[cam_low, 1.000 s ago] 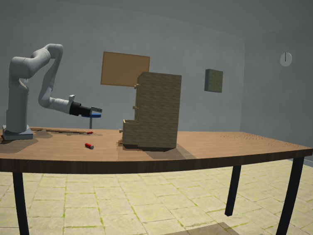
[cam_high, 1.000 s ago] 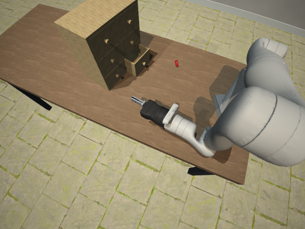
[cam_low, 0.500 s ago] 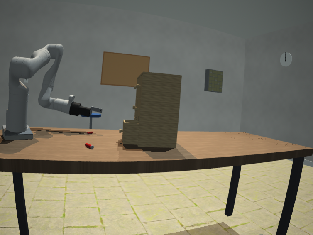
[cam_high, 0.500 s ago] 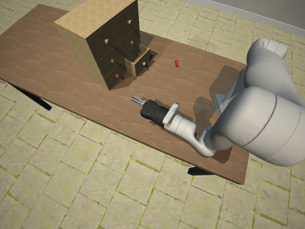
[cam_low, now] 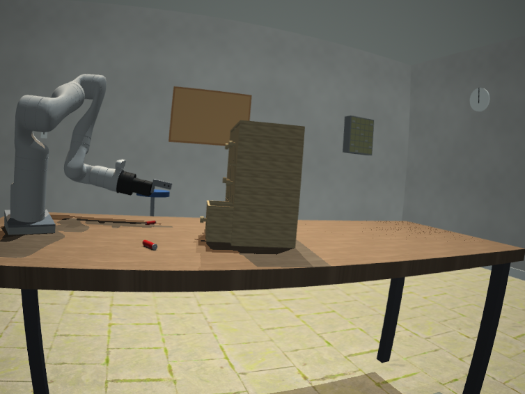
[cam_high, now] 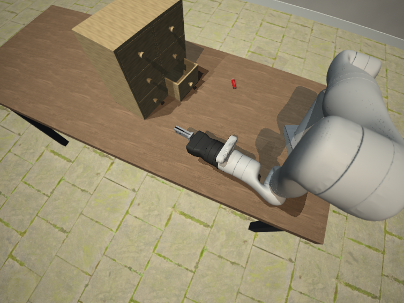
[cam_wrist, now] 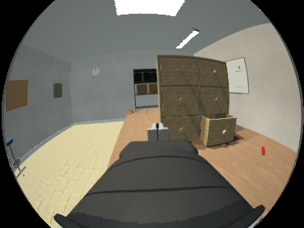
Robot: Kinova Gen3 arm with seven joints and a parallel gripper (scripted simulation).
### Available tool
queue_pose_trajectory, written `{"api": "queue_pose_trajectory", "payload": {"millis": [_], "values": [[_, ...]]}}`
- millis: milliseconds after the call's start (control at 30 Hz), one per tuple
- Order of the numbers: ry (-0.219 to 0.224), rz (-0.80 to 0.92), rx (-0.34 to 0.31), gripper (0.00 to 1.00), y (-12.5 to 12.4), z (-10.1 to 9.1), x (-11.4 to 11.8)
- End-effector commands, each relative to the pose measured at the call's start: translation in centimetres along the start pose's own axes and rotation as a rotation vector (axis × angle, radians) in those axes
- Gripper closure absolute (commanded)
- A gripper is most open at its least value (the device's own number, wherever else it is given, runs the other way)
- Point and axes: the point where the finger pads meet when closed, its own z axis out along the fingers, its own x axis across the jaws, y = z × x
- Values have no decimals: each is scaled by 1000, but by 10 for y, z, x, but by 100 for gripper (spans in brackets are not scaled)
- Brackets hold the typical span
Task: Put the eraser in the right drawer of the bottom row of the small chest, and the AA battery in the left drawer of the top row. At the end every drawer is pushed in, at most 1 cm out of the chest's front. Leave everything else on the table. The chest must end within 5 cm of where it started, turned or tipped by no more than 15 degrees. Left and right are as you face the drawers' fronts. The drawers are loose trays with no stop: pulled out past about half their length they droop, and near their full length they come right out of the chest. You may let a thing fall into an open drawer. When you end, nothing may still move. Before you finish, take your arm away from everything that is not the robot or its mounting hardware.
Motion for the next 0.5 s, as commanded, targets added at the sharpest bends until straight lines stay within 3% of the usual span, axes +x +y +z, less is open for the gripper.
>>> {"api": "queue_pose_trajectory", "payload": {"millis": [0,467], "values": [[0,-1,1,100,0,1,1],[0,-1,1,100,3,4,14]]}}
